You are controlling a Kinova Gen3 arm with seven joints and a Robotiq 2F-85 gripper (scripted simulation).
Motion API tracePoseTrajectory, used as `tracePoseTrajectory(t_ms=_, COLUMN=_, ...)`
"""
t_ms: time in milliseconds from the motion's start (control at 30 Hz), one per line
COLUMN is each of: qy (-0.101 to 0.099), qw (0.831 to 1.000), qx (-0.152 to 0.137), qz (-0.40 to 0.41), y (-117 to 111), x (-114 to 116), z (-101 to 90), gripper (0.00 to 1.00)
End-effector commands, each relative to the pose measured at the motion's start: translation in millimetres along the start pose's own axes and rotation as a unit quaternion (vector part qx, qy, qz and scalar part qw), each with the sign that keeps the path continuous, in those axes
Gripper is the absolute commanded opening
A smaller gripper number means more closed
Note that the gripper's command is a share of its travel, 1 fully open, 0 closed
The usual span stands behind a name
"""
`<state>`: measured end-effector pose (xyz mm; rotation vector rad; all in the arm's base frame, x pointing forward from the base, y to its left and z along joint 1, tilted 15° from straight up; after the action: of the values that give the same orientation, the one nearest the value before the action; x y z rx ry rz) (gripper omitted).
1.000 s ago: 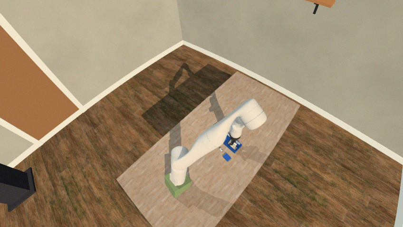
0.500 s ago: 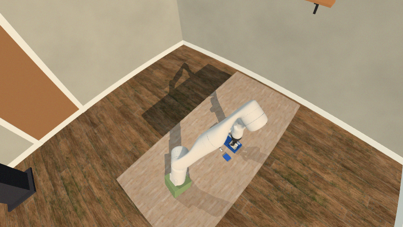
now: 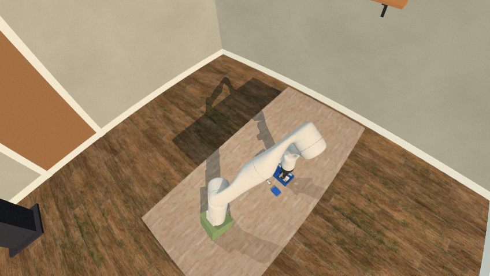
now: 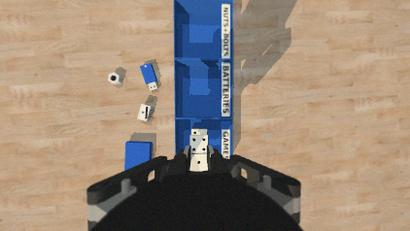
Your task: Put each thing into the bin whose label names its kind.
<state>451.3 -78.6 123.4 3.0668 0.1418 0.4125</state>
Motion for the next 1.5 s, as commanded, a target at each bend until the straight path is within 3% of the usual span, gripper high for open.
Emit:
tracePoseTrajectory(t_ms=0, qy=0.002, qw=1.000, qx=0.004, qz=0.000, y=-4.2, x=2.7, z=7.1, gripper=0.21)
tracePoseTrajectory(t_ms=700, qy=0.000, qw=1.000, qx=0.003, qz=-0.002, y=-6.9, x=1.7, z=10.2, gripper=0.21)
tracePoseTrajectory(t_ms=733, qy=0.000, qw=1.000, qx=0.003, qz=-0.002, y=-6.9, x=1.7, z=10.2, gripper=0.32)
tracePoseTrajectory(t_ms=1300, qy=0.000, qw=1.000, qx=0.003, qz=-0.002, y=-6.9, x=1.7, z=10.2, gripper=0.32)
tracePoseTrajectory(t_ms=1467, qy=-0.002, qw=1.000, qx=0.002, qz=-0.003, y=-6.1, x=1.3, z=2.2, gripper=0.32)
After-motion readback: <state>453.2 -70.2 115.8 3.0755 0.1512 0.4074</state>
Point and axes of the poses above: the point where the finger pads meet when closed, its own z axis out along the fingers, its own x axis across the jaws, y = z × x, the point moved 6 cm from there along -z, back along the fingers, and after that the axes turned 6 degrees about -z, right-handed, at the moved point
